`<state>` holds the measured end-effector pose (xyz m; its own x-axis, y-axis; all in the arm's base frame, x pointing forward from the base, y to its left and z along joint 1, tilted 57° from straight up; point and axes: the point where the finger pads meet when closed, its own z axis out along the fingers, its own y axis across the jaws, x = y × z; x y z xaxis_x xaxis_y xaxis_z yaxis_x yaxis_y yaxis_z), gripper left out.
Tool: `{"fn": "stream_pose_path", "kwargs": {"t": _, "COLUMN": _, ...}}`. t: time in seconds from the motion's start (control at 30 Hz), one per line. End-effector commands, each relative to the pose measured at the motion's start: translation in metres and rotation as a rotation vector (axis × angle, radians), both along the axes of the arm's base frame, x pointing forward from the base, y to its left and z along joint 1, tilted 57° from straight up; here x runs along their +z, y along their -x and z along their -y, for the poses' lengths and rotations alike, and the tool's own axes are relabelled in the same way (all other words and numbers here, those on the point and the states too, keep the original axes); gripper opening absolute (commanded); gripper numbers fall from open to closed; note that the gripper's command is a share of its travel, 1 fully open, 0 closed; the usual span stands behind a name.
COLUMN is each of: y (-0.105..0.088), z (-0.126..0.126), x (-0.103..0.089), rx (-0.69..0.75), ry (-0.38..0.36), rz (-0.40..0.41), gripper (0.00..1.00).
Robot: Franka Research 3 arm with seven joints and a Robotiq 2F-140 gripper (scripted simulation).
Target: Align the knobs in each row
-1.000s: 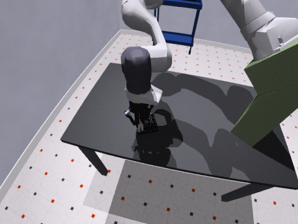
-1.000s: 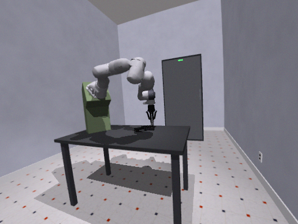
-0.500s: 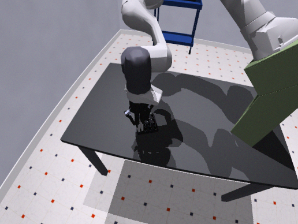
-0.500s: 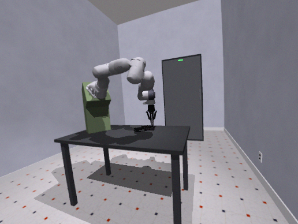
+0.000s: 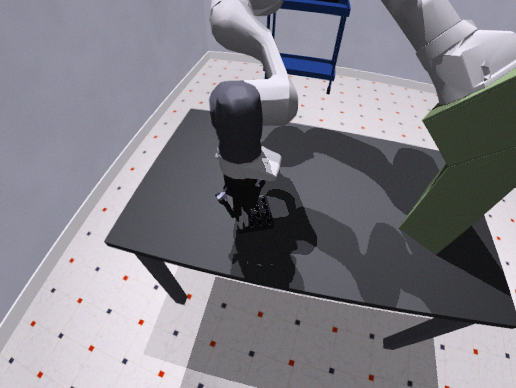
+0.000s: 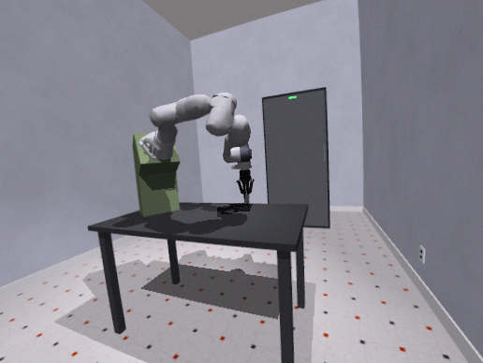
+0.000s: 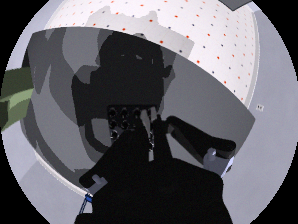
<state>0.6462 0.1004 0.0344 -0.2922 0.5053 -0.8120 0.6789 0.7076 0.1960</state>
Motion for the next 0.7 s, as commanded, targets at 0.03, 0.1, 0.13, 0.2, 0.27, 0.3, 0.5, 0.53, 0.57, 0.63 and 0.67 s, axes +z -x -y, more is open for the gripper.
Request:
{"fn": "stream_pose_path", "kwargs": {"t": 0.03, "y": -0.001, "z": 0.002, "x": -0.0003, "rx": 0.07, "ry": 0.088, "rz": -0.067, "gripper": 0.05}}
{"fn": "stream_pose_path", "kwargs": {"t": 0.1, "y": -0.001, "z": 0.002, "x": -0.0003, "rx": 0.094, "ry": 0.118, "rz": -0.088, "gripper": 0.05}}
{"fn": "stream_pose_path", "kwargs": {"t": 0.13, "y": -0.001, "z": 0.002, "x": -0.0003, "rx": 0.107, "ry": 0.133, "rz": -0.099, "gripper": 0.05}}
{"fn": "stream_pose_path", "kwargs": {"t": 0.2, "y": -0.001, "z": 0.002, "x": -0.0003, "rx": 0.119, "ry": 0.148, "rz": -0.111, "gripper": 0.05}}
{"fn": "stream_pose_path", "kwargs": {"t": 0.27, "y": -0.001, "z": 0.002, "x": -0.0003, "rx": 0.133, "ry": 0.165, "rz": -0.123, "gripper": 0.05}}
{"fn": "stream_pose_path", "kwargs": {"t": 0.3, "y": -0.001, "z": 0.002, "x": -0.0003, "rx": 0.147, "ry": 0.181, "rz": -0.135, "gripper": 0.05}}
{"fn": "stream_pose_path", "kwargs": {"t": 0.5, "y": -0.001, "z": 0.002, "x": -0.0003, "rx": 0.2, "ry": 0.247, "rz": -0.183, "gripper": 0.05}}
{"fn": "stream_pose_path", "kwargs": {"t": 0.53, "y": -0.001, "z": 0.002, "x": -0.0003, "rx": 0.209, "ry": 0.258, "rz": -0.191, "gripper": 0.05}}
{"fn": "stream_pose_path", "kwargs": {"t": 0.57, "y": -0.001, "z": 0.002, "x": -0.0003, "rx": 0.217, "ry": 0.268, "rz": -0.199, "gripper": 0.05}}
{"fn": "stream_pose_path", "kwargs": {"t": 0.63, "y": -0.001, "z": 0.002, "x": -0.0003, "rx": 0.234, "ry": 0.288, "rz": -0.214, "gripper": 0.05}}
{"fn": "stream_pose_path", "kwargs": {"t": 0.67, "y": -0.001, "z": 0.002, "x": -0.0003, "rx": 0.243, "ry": 0.299, "rz": -0.221, "gripper": 0.05}}
